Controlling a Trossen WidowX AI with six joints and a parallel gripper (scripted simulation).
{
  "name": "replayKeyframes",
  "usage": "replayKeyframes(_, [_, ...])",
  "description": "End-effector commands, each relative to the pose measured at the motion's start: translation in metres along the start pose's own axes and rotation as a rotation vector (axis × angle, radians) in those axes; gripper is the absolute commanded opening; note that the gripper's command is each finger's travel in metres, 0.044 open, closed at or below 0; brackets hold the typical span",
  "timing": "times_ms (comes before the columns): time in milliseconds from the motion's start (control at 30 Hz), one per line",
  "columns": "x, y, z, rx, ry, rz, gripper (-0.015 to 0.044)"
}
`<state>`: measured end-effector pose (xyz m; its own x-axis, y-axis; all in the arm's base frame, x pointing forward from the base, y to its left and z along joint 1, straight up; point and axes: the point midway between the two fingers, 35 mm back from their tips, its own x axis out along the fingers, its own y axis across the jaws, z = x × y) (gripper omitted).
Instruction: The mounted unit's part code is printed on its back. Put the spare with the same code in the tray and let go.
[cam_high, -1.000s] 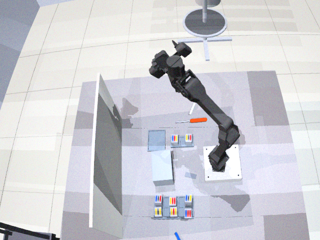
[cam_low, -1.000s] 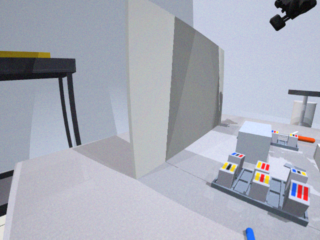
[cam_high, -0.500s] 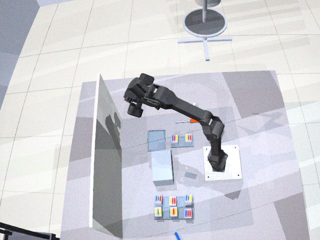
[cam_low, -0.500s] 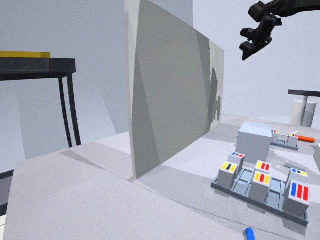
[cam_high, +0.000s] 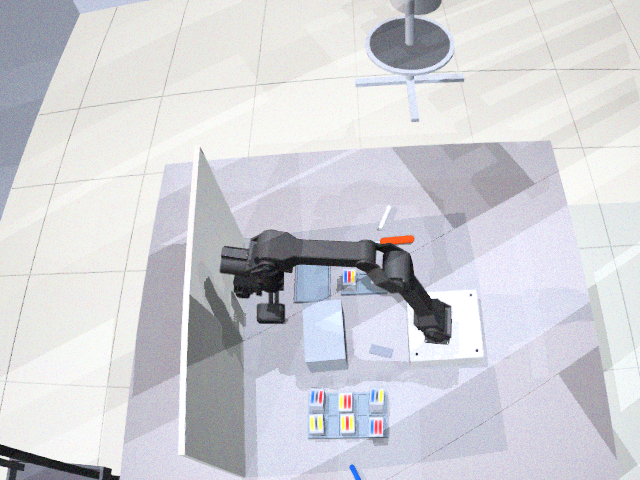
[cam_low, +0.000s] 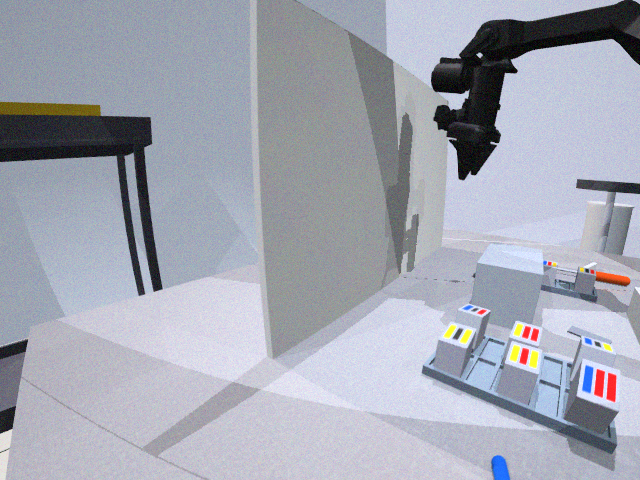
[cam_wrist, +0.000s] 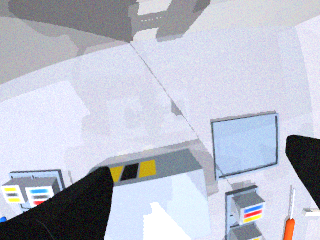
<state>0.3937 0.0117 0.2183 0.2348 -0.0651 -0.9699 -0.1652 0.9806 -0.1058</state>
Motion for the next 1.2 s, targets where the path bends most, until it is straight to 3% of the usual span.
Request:
replayKeyframes(0, [0.019,0.052,-0.02,-0.035,0.183,0.103,0.044])
replayKeyframes(767, [0.02,0.056,-0.021,-0.055,0.186,0.107,0.044])
replayKeyframes(1167, [0.039,0.23,-0.059,-1.162,0.101,0.215,0.044])
